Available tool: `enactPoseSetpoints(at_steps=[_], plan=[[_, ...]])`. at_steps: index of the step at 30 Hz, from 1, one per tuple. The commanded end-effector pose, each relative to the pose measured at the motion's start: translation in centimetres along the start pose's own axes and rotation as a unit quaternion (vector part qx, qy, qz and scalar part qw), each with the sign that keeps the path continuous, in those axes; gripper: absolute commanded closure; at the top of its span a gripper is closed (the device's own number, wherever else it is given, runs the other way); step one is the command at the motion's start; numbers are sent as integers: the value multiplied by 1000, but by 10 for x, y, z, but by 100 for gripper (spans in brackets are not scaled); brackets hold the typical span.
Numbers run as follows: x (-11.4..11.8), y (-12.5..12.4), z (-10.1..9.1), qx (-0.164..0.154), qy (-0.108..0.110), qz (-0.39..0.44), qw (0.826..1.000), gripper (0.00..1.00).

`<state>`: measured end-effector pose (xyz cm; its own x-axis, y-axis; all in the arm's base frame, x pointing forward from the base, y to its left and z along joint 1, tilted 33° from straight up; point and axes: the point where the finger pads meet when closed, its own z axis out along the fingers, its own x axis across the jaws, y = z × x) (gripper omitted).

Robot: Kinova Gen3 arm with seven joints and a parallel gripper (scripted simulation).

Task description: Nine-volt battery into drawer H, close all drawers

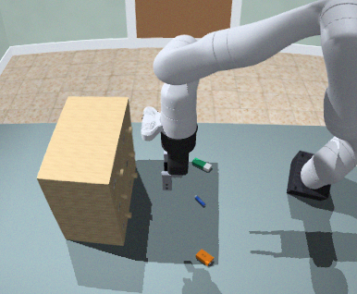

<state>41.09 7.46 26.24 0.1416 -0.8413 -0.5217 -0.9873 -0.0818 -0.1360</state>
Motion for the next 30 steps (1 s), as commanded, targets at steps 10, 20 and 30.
enactPoseSetpoints(at_steps=[10, 20, 30], plan=[[61, -3, -43, 2, 0, 2, 1000, 0], [132, -5, -94, 2, 0, 2, 1000, 0], [153, -5, -109, 2, 0, 2, 1000, 0]])
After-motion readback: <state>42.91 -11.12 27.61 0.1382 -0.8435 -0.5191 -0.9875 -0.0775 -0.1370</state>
